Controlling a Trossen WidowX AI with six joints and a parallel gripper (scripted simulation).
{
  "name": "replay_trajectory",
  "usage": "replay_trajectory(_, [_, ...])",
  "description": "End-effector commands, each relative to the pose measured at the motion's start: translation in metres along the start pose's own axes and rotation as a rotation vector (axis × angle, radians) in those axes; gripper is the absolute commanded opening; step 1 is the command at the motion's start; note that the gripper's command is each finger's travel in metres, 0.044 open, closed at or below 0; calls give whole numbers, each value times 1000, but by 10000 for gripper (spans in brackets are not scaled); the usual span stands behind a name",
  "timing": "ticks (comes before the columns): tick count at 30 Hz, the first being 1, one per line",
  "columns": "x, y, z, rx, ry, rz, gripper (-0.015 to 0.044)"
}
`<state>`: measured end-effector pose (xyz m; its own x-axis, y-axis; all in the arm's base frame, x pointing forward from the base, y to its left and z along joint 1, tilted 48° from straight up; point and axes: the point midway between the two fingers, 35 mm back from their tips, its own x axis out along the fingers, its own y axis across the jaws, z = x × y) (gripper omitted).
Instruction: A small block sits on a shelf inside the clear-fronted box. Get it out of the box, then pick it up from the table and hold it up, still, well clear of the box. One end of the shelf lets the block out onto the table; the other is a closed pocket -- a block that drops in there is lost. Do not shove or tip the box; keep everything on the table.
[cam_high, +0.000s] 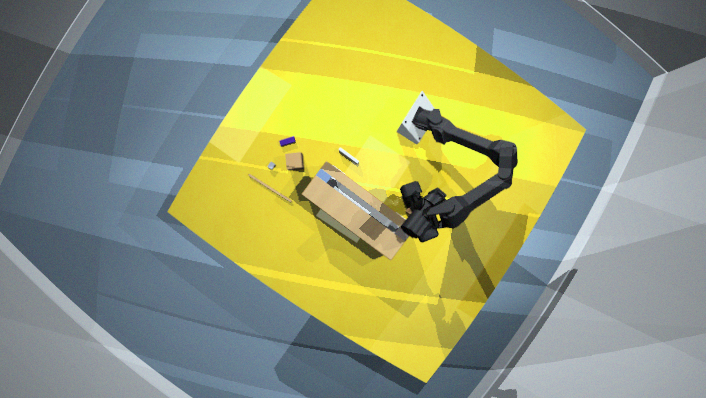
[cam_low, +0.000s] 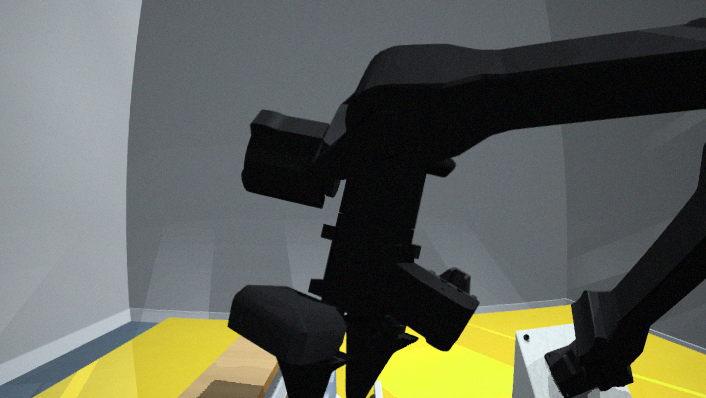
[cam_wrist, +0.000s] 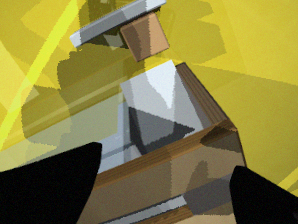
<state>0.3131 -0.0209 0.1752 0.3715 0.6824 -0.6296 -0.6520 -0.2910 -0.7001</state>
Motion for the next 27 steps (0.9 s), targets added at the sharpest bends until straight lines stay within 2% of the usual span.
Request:
replay_trajectory(1, [-5, -1, 17, -442, 131, -10, 285])
replay_trajectory(4, [-8, -2, 23, -605, 184, -10, 285])
replay_trajectory(13, [-6, -2, 23, -605, 184, -9, 285])
replay_trajectory(20, [75, 11, 37, -607, 184, -11, 285])
replay_trajectory(27, [83, 13, 40, -606, 184, -16, 285])
